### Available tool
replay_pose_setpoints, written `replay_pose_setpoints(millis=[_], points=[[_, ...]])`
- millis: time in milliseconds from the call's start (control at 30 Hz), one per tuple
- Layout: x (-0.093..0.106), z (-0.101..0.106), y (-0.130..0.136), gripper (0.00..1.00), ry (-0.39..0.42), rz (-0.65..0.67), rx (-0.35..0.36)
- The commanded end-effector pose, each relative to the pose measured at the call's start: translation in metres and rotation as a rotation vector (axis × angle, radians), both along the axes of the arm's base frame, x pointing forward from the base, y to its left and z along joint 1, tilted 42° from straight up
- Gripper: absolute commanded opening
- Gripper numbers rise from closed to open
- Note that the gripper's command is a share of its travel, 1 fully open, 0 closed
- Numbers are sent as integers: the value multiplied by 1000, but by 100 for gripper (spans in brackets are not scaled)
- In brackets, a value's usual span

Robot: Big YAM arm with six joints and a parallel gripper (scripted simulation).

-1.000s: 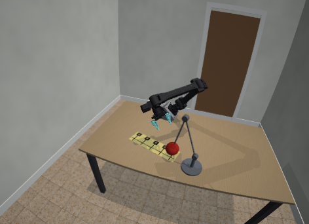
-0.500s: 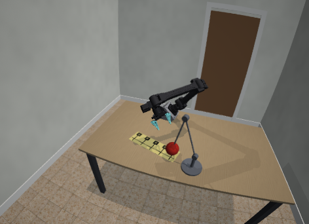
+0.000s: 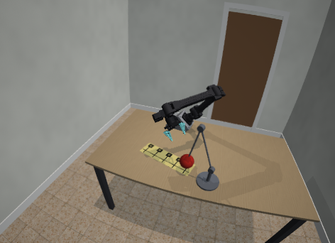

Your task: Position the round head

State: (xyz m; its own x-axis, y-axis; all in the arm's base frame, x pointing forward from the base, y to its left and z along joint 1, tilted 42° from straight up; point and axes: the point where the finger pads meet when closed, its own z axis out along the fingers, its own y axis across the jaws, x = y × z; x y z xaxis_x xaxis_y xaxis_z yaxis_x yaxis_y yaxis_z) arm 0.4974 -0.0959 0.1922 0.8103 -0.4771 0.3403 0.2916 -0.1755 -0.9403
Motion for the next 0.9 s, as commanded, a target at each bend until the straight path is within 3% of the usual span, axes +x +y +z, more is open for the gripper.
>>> replay_pose_setpoints(millis=[0, 467, 867], points=[[8, 25, -19, 100, -3, -4, -2], [0, 3, -3, 100, 62, 3, 25], [0, 3, -3, 100, 42, 1, 16]])
